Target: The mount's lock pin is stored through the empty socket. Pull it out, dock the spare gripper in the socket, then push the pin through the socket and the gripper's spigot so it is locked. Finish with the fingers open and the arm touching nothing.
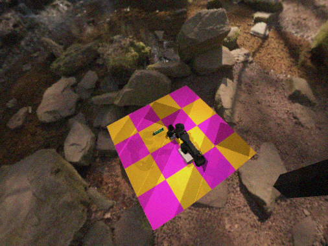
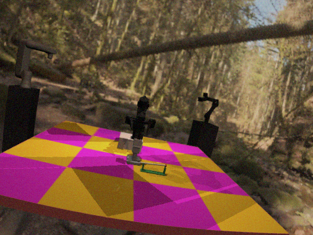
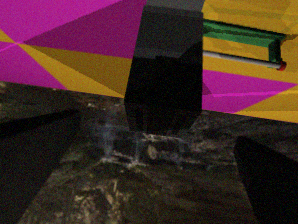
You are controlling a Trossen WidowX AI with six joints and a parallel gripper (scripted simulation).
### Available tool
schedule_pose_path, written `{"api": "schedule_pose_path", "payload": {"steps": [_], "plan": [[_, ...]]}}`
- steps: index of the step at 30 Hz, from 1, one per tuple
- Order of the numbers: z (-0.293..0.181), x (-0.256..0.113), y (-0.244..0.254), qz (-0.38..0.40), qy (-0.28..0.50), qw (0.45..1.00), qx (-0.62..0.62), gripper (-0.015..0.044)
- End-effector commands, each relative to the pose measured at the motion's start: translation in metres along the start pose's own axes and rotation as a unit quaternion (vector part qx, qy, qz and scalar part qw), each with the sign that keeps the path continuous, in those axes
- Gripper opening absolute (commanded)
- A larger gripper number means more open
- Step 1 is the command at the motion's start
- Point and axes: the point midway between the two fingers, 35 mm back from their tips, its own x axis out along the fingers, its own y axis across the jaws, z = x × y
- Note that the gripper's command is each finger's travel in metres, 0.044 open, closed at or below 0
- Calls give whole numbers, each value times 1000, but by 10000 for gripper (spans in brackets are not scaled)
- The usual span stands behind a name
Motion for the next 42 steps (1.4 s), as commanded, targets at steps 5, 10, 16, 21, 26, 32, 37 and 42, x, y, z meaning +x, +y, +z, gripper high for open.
{"api": "schedule_pose_path", "payload": {"steps": [5, 10, 16, 21, 26, 32, 37, 42], "plan": [[-10, -10, 0, 0, -2, 1000, 0, 440], [-13, -16, 0, 1, -7, 1000, 1, 440], [-17, -21, 0, 2, -12, 1000, 2, 440], [-24, -26, 0, 2, -14, 1000, 3, 440], [-30, -32, 0, 2, -15, 1000, 3, 440], [-38, -40, -1, 2, -15, 1000, 3, 440], [-37, -41, -1, 2, -15, 1000, 3, 440], [-38, -41, -3, -1, -15, 1000, 1, 414]]}}
